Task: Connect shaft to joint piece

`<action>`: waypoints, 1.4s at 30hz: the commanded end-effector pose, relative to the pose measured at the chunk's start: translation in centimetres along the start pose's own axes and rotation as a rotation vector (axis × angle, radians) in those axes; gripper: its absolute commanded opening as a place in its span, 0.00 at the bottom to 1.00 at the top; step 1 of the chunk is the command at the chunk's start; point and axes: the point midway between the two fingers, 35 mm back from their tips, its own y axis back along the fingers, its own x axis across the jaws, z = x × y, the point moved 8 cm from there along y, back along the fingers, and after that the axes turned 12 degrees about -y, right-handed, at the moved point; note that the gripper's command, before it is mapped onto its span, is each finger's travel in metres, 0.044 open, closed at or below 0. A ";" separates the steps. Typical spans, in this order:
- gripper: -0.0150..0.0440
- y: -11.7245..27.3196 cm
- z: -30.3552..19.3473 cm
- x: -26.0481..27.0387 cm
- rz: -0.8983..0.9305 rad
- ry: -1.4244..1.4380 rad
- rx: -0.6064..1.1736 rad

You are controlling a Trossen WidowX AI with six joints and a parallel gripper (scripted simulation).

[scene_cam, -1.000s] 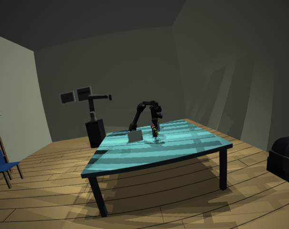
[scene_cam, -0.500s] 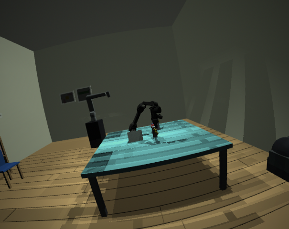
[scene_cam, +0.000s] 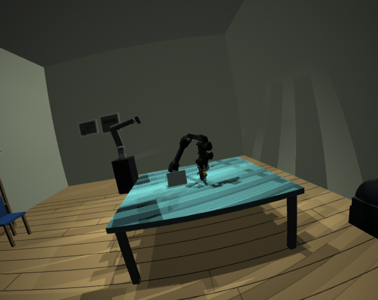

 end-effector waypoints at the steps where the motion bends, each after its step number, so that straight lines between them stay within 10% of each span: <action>1: 1.00 -0.9 0.0 0.0 0.001 -0.169 0.007; 26: 1.00 -4.7 0.1 0.1 -0.022 -1.035 0.015; 42: 1.00 -5.8 0.1 0.2 -0.023 -1.058 0.015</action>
